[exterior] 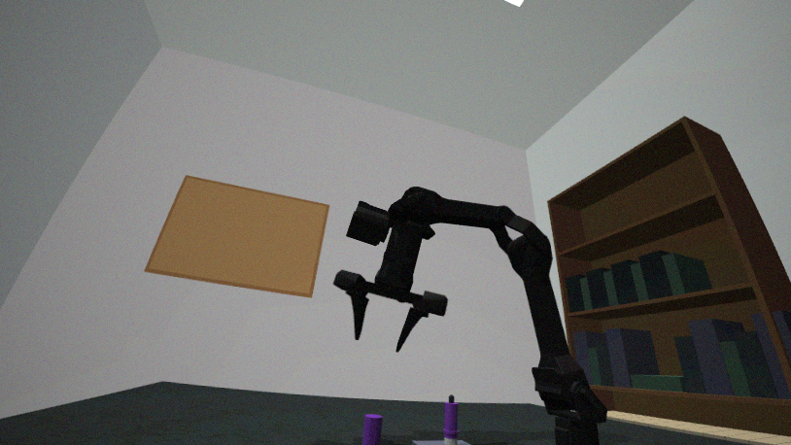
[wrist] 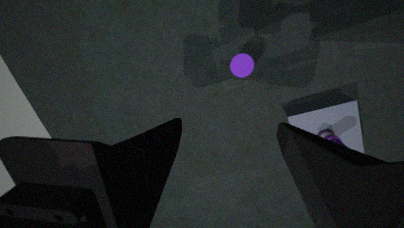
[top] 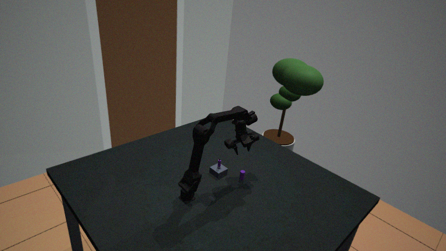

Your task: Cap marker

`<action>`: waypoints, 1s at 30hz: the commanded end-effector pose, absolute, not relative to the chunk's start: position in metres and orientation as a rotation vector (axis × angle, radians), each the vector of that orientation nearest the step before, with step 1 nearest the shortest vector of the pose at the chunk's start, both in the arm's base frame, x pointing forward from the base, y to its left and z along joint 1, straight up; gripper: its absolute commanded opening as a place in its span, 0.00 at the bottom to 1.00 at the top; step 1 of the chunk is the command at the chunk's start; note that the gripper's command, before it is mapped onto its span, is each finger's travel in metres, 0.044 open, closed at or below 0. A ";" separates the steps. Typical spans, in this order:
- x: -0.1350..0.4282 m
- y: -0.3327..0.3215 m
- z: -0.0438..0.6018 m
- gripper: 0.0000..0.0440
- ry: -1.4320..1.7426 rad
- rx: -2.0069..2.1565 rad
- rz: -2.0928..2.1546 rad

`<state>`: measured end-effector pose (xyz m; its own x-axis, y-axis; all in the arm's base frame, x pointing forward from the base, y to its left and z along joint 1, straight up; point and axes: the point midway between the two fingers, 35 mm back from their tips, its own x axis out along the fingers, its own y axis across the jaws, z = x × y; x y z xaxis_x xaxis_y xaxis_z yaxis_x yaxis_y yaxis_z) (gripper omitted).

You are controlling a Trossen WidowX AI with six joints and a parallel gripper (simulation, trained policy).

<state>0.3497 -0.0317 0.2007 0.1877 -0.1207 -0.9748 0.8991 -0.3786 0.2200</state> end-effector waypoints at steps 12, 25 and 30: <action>0.354 -0.050 0.175 0.72 0.849 1.539 -1.452; 0.354 -0.062 0.147 0.71 0.932 1.543 -1.528; 0.353 -0.064 0.135 0.71 0.968 1.539 -1.552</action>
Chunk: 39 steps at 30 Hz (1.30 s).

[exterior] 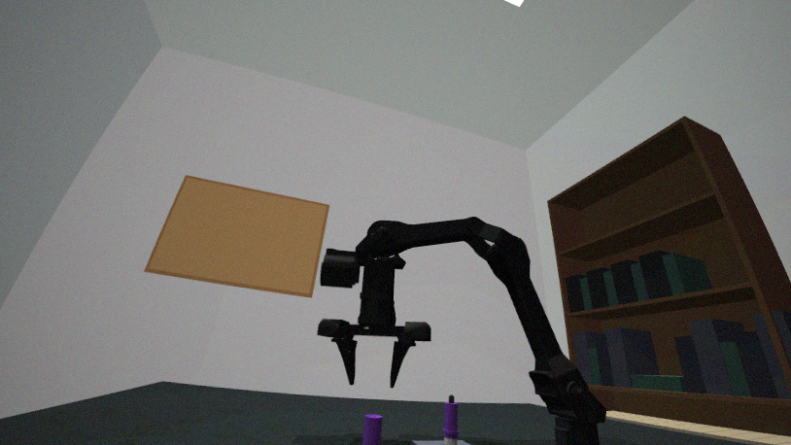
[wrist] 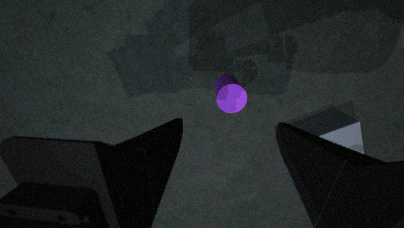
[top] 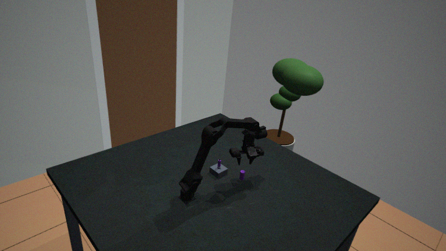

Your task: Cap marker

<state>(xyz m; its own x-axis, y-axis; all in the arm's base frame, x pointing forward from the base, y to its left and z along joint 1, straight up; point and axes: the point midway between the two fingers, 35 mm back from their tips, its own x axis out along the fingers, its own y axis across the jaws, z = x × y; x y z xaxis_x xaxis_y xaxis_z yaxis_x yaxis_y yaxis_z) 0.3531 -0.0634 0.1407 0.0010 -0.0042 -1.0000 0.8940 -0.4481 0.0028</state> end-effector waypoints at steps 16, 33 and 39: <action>0.348 -0.067 0.087 0.65 1.089 1.491 -1.585; 0.343 -0.068 0.075 0.15 1.122 1.409 -1.543; 0.349 -0.064 0.099 0.14 1.092 1.397 -1.486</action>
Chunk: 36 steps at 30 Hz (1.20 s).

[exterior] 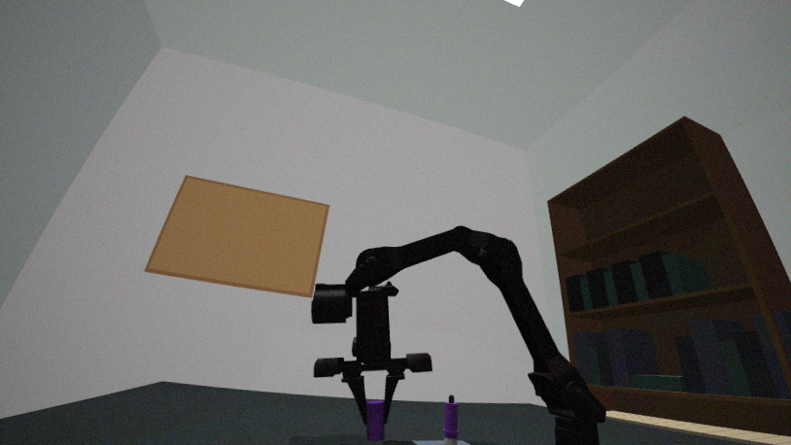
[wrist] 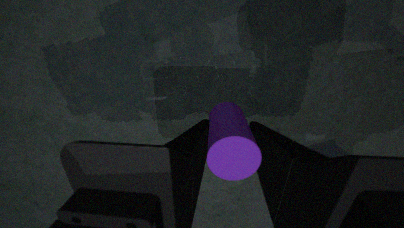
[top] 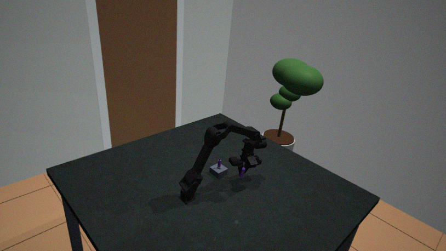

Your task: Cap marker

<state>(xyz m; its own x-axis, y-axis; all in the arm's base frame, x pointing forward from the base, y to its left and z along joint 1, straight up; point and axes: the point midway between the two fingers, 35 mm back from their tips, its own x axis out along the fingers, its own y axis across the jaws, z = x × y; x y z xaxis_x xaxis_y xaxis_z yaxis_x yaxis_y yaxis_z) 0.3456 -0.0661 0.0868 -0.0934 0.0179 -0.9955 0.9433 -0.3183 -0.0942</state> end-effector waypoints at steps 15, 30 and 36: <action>0.341 -0.016 0.153 0.13 1.113 1.371 -1.394; 0.301 0.038 0.181 0.06 1.194 1.303 -1.366; 0.288 0.047 0.184 0.03 1.213 1.280 -1.362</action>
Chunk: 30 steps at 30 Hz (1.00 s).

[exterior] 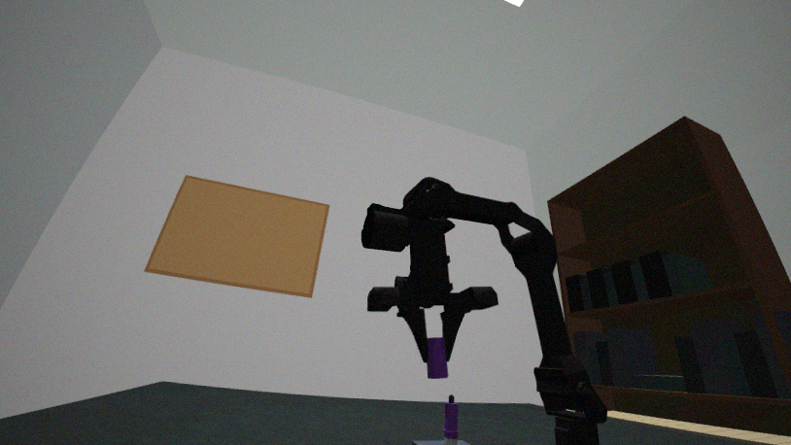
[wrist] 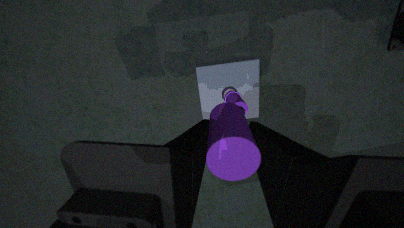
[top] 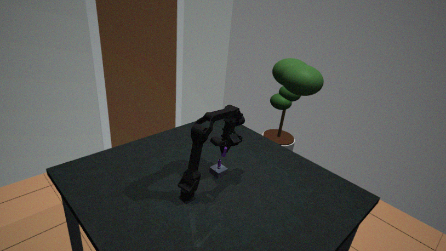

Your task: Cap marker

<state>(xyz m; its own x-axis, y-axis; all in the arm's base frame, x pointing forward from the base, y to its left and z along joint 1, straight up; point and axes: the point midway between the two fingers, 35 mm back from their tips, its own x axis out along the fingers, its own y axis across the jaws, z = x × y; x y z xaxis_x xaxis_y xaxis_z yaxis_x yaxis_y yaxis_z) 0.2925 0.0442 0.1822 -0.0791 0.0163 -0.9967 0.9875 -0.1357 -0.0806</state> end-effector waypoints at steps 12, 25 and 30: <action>0.277 0.052 0.176 0.00 1.229 1.255 -1.367; 0.274 0.052 0.154 0.00 1.237 1.238 -1.382; 0.273 0.052 0.142 0.00 1.258 1.225 -1.382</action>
<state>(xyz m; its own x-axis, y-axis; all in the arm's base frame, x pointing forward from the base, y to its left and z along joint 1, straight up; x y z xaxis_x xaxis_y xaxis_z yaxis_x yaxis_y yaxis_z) 0.2734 0.0519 0.1503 -0.1190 0.0094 -0.9928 0.9864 -0.1135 -0.1193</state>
